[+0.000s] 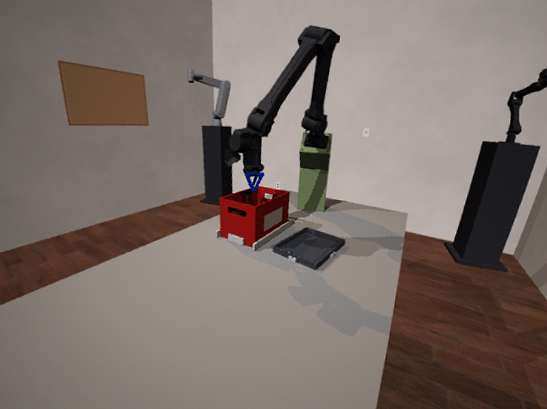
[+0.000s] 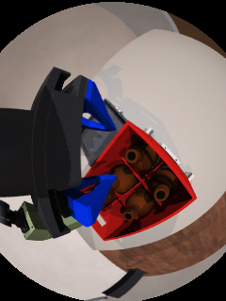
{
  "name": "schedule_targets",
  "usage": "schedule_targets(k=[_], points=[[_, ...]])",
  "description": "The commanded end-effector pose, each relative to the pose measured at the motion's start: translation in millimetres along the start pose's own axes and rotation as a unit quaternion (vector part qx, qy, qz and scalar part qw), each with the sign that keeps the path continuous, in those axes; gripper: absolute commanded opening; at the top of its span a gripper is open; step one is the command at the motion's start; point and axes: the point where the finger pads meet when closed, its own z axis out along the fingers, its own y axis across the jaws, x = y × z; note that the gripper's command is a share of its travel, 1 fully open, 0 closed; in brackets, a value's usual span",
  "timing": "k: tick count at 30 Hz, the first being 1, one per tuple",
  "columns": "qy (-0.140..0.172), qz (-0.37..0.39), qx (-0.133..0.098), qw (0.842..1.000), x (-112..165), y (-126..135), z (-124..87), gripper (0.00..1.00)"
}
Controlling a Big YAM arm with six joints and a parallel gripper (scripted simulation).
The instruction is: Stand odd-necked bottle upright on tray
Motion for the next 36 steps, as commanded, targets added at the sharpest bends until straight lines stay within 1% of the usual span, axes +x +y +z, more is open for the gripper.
schedule_targets(k=[1,4,5,8,9,36], points=[[0.015,0.001,0.015,1.0,6,-14,8,0.61],[0.015,0.002,0.015,1.0,6,-14,7,0.61],[0.002,-0.003,0.005,1.0,1,-7,-1,0.61],[0.002,-0.004,0.004,1.0,1,-6,-2,0.61],[0.003,-0.004,0.004,1.0,1,-6,-2,0.0],[0.003,-0.004,0.004,1.0,1,-6,-2,0.0]])
